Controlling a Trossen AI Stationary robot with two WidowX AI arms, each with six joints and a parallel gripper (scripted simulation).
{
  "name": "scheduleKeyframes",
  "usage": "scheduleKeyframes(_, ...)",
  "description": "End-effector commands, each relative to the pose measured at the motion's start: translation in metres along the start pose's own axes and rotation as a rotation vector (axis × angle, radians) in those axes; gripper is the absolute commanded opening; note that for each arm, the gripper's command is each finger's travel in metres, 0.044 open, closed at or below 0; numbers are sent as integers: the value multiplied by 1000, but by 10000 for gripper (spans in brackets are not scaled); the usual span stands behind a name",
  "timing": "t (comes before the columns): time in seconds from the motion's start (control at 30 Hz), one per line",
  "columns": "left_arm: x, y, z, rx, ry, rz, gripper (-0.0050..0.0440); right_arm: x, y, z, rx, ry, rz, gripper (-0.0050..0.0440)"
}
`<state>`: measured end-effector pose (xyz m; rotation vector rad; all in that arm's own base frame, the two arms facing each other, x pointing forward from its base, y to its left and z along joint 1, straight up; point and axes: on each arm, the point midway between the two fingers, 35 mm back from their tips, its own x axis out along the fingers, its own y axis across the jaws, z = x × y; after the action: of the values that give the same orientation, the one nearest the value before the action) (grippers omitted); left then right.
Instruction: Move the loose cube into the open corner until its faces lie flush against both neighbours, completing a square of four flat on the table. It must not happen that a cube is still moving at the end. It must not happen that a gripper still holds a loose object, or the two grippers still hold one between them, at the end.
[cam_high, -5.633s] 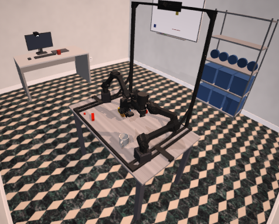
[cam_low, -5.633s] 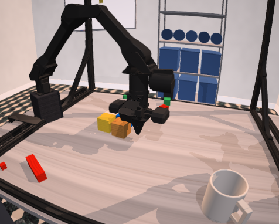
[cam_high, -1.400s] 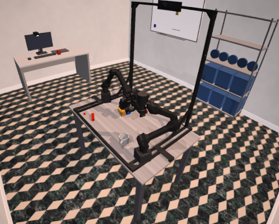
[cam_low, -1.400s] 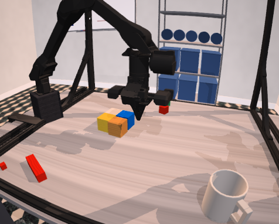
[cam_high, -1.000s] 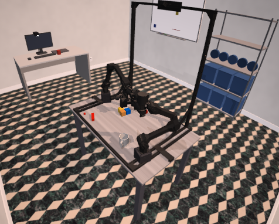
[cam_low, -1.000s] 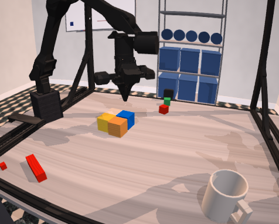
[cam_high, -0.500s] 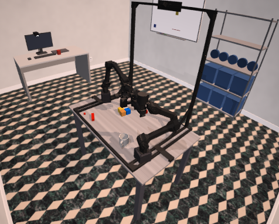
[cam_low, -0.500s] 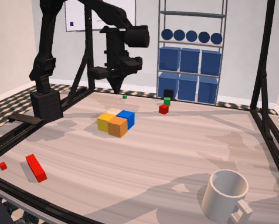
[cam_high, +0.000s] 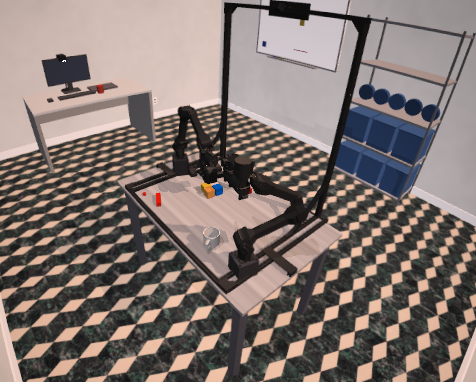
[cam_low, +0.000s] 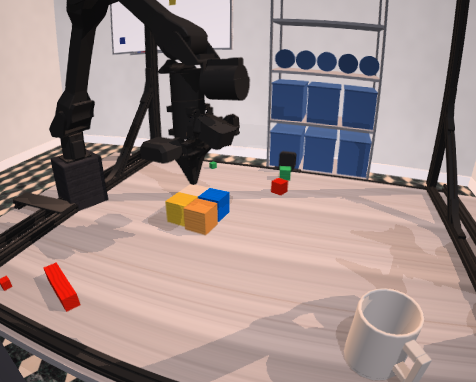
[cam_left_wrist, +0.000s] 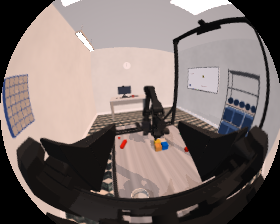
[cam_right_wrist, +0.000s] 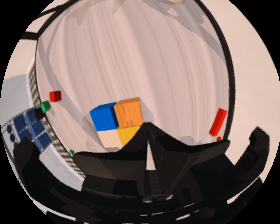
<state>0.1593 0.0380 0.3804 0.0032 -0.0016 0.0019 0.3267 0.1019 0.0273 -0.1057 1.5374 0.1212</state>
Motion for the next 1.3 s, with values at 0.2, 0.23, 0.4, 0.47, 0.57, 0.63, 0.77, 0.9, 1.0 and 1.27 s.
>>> scheduleKeyframes(0.2, 0, 0, 0, -4, 0, -2, 400, 38, -56, 1, -145, 32, -5, 0)
scheduleKeyframes(0.23, 0, 0, 0, -4, 0, -2, 400, 38, -56, 1, -145, 32, -5, 0)
scheduleKeyframes(0.4, 0, 0, 0, -4, 0, -2, 400, 44, -56, 1, -145, 32, -5, 0)
scheduleKeyframes(0.47, 0, 0, 0, -4, 0, -2, 400, 59, -56, 0, -145, 32, -5, 0)
scheduleKeyframes(0.57, 0, 0, 0, -4, 0, -2, 400, 83, -56, 0, -145, 32, -5, 0)
scheduleKeyframes(0.63, 0, 0, 0, -4, 0, -2, 400, 88, -56, -1, -145, 32, -5, 0)
scheduleKeyframes(0.77, 0, 0, 0, -4, 0, -2, 400, 88, -56, -1, -145, 32, -5, 0)
scheduleKeyframes(0.9, 0, 0, 0, -4, 0, -2, 400, 88, -56, -1, -145, 32, -5, 0)
scheduleKeyframes(1.0, 0, 0, 0, -4, 0, -2, 400, 88, -55, -1, -145, 32, -5, 0)
scheduleKeyframes(1.27, 0, 0, 0, -4, 0, -2, 400, 88, -53, -1, -145, 32, -5, 0)
